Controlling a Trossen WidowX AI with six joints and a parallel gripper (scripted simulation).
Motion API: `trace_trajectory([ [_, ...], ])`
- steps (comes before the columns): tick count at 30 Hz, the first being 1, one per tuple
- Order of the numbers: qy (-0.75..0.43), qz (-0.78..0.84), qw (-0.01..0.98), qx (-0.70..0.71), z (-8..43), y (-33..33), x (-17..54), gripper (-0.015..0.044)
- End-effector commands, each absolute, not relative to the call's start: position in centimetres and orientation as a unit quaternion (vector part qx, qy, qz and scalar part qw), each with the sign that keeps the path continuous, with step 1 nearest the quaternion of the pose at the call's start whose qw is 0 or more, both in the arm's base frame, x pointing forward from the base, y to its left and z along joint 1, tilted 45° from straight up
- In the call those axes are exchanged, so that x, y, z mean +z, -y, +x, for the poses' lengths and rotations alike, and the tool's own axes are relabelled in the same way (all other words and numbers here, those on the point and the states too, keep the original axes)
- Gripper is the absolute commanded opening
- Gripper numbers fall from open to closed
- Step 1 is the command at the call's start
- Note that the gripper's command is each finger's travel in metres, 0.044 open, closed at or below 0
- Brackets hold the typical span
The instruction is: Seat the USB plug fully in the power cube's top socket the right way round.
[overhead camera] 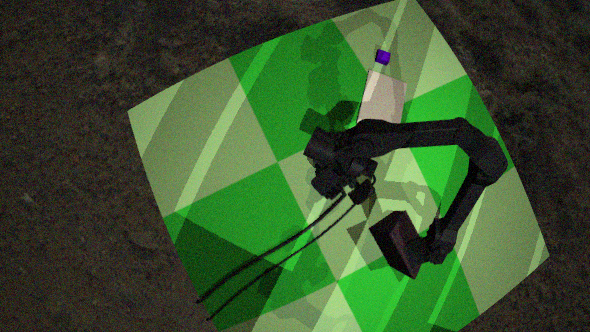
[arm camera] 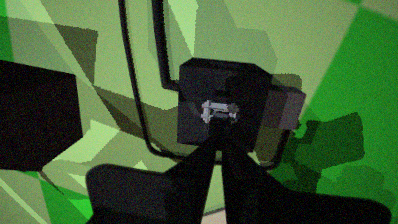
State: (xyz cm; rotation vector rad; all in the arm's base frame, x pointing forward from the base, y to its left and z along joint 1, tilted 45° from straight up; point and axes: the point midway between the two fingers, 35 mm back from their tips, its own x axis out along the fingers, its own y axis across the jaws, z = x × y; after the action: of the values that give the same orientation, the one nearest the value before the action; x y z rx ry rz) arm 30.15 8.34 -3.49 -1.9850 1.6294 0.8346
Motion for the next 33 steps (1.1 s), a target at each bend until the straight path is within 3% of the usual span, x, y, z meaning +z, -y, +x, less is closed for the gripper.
trace_trajectory([
  [1, -0.588, -0.719, 0.215, 0.302, 30.14, -8.26, -3.62, 0.0000],
  [33, -0.588, -0.719, 0.215, 0.302, 30.19, -7.99, -3.90, 0.0000],
])
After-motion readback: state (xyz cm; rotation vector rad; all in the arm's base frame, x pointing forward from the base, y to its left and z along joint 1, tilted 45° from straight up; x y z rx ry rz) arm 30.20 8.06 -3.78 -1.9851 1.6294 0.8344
